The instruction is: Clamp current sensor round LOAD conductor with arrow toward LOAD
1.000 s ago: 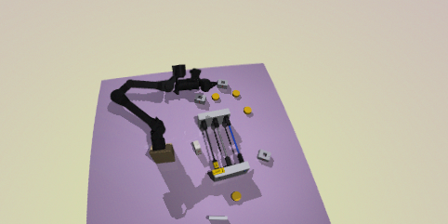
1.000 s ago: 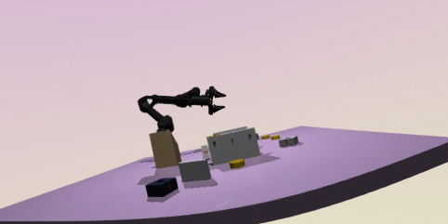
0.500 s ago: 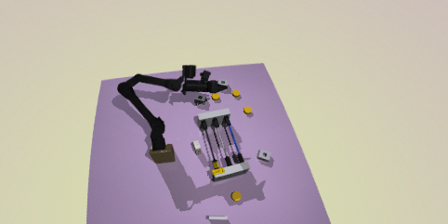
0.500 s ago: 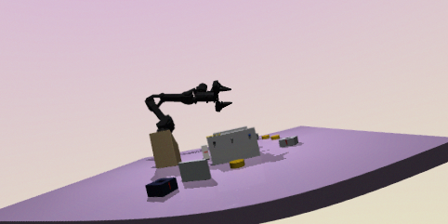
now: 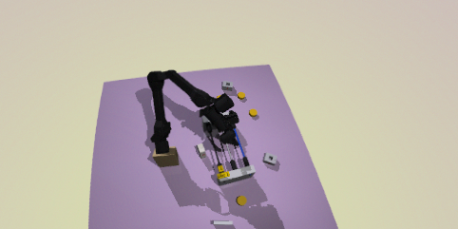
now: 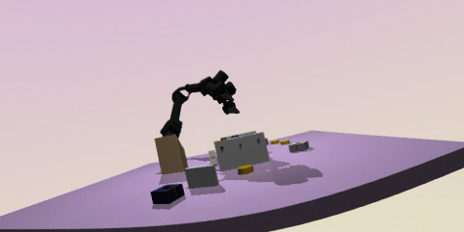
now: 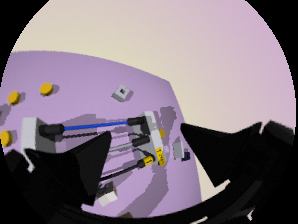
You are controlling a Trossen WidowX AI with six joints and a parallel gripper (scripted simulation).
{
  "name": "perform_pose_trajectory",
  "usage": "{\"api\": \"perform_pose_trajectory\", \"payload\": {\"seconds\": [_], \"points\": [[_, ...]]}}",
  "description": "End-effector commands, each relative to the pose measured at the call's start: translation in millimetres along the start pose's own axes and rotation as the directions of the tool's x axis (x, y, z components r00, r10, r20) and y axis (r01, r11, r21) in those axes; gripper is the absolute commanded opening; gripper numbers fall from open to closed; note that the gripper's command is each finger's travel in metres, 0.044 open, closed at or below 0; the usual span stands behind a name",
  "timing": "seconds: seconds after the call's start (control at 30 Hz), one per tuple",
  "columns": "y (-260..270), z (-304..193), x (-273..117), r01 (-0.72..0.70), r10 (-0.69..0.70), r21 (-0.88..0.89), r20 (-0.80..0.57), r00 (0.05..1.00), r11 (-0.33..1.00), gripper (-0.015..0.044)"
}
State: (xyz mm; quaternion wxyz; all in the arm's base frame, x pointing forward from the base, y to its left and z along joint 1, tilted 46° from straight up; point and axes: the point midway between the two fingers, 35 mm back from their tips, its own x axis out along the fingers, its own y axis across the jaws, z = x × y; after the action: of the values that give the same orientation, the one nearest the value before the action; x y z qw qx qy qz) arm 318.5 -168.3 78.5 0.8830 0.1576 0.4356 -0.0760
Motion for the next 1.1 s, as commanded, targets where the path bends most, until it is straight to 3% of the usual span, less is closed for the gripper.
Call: {"api": "perform_pose_trajectory", "payload": {"seconds": [0.0, 0.13, 0.3, 0.9, 1.07], "points": [[-37.2, -42.7, 17.0, -0.048, 0.077, 0.178, -0.160, 0.984, 0.983, 0.0440], [-69.3, -90.9, 26.1, -0.097, 0.221, 0.414, -0.263, 0.939, 0.905, 0.0440], [-88.1, -129.6, 27.7, -0.135, 0.370, 0.619, -0.269, 0.889, 0.774, 0.0440], [-88.1, -129.6, 27.7, -0.135, 0.370, 0.619, -0.269, 0.889, 0.774, 0.0440], [-27.1, -130.7, 14.5, -0.285, 0.453, 0.432, -0.358, 0.817, 0.855, 0.0440]]}}
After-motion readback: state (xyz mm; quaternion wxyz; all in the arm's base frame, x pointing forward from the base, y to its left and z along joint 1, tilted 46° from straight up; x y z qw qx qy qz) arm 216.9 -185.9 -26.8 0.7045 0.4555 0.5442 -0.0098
